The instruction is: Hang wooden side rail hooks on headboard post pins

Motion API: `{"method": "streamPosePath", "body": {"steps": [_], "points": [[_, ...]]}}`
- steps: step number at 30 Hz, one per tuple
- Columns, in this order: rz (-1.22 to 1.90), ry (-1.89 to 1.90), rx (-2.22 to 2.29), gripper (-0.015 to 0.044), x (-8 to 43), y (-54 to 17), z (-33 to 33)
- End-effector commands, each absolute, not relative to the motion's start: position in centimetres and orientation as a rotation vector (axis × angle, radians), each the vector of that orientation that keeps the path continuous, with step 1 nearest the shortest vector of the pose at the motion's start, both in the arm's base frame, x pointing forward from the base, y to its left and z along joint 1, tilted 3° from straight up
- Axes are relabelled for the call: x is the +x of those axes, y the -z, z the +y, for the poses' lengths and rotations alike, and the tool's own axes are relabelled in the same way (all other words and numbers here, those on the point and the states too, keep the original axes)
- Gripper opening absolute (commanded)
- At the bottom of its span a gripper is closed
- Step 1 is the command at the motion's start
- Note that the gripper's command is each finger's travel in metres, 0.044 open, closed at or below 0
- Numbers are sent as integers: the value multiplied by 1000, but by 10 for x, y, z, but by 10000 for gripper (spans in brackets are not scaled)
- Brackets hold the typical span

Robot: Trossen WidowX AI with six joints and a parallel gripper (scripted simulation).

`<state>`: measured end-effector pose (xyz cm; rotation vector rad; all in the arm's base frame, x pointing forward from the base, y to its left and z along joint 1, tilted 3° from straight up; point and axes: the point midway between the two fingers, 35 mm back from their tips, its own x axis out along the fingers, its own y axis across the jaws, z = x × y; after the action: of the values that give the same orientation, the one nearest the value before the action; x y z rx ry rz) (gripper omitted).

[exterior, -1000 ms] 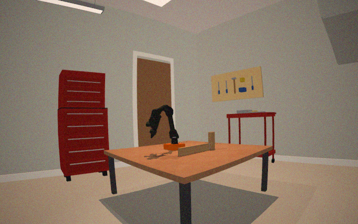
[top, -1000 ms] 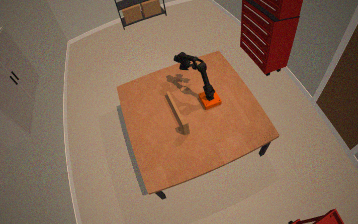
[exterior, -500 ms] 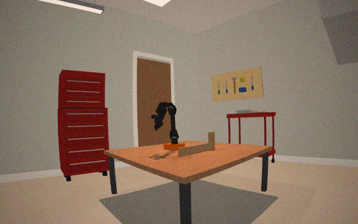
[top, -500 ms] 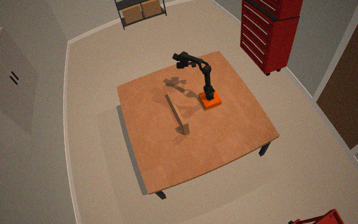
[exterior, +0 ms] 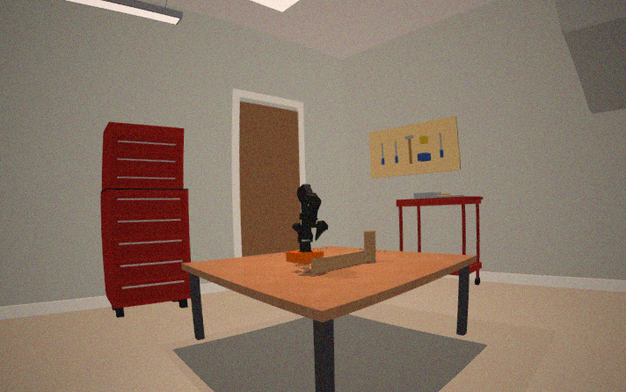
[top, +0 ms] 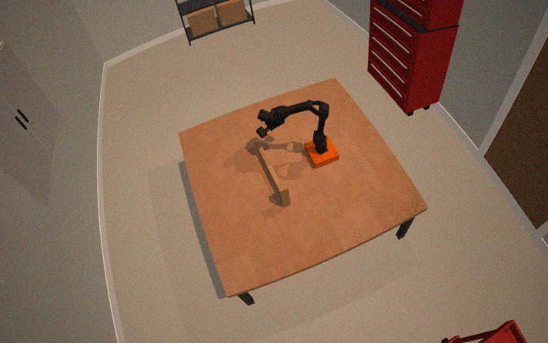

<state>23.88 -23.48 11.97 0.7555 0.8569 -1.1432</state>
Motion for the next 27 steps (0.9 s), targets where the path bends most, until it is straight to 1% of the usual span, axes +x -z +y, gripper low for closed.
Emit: {"method": "streamPosePath", "body": {"steps": [1, 7, 12, 17, 22, 24, 27], "points": [[828, 819, 591, 440, 281, -101, -175], [766, 464, 406, 440, 308, -84, -99], [687, 171, 253, 440, 311, -73, -32], [581, -117, 105, 440, 293, -66, 32], [447, -394, -32, 440, 258, -63, 87], [409, -461, -64, 440, 247, -62, 99], [405, -467, -67, 440, 246, -62, 100]]}}
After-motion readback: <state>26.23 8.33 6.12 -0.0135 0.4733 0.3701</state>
